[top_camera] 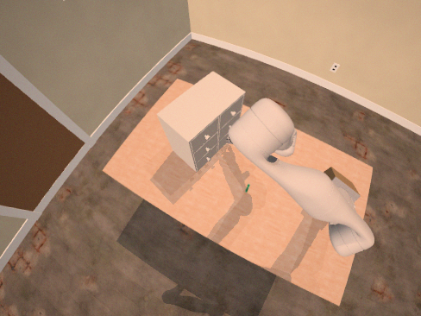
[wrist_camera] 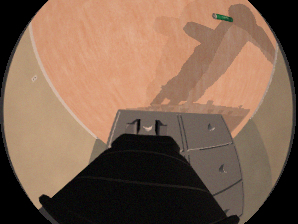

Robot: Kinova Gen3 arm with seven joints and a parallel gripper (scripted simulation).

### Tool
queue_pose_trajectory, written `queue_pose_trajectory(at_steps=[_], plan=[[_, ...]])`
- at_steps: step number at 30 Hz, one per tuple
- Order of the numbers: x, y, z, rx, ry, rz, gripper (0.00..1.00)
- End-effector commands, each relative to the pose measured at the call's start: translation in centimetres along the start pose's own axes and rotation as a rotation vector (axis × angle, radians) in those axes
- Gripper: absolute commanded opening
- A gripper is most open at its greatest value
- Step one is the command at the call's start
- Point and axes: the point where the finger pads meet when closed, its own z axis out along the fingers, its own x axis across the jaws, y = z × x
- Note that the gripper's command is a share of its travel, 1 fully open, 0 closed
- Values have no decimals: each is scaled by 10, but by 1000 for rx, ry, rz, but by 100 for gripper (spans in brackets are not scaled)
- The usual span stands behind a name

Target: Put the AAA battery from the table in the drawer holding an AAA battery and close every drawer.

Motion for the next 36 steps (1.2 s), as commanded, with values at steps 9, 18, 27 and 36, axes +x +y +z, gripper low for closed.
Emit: queue_pose_trajectory(at_steps=[9,18,27,36], plan=[[0,1,0,-2,0,0,67],[0,1,0,-2,0,0,37],[0,1,0,-2,0,0,37],[0,1,0,-2,0,0,37]])
